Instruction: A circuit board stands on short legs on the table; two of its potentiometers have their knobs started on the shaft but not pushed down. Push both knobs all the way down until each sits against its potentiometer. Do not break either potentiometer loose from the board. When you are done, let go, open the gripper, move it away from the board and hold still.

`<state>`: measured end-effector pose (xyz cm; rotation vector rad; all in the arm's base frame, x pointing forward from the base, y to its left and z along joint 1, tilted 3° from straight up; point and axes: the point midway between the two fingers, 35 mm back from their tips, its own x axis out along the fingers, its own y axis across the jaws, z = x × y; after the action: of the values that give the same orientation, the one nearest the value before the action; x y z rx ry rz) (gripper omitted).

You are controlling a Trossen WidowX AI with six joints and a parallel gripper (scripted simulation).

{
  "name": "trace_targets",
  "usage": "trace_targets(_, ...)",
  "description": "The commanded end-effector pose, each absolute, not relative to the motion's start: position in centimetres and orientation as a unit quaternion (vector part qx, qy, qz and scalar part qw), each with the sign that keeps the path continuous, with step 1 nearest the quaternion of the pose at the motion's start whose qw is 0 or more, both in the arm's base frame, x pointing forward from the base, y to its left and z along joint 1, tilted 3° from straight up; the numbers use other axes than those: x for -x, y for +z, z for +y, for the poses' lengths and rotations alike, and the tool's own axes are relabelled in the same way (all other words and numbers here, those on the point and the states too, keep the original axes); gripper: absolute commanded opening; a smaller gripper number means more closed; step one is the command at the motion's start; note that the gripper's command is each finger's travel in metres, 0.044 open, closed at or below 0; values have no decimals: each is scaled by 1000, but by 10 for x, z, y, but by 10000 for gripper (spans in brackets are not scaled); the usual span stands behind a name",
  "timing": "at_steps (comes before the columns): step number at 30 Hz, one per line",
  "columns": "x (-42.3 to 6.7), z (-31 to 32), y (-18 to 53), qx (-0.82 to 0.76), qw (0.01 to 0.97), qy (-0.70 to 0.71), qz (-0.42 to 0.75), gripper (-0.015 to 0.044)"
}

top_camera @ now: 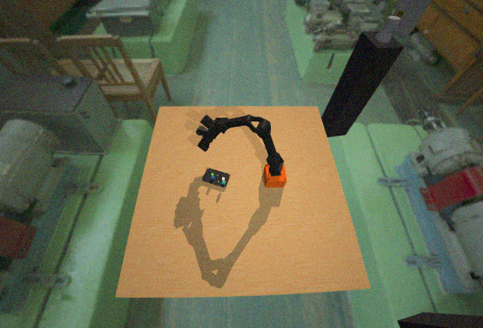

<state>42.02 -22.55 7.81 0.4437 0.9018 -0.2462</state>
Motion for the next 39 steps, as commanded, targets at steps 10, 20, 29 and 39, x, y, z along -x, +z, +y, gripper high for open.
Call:
trace_targets(10, -381, -73, 62, -253, 743, -165, 597, 0)
trace_targets(20, -327, -5, 66, -210, 672, -229, 673, 0)
trace_targets(29, -326, -5, 46, -210, 672, -229, 673, 0)
trace_targets(39, -326, -5, 46, -210, 672, -229, 673, 0)
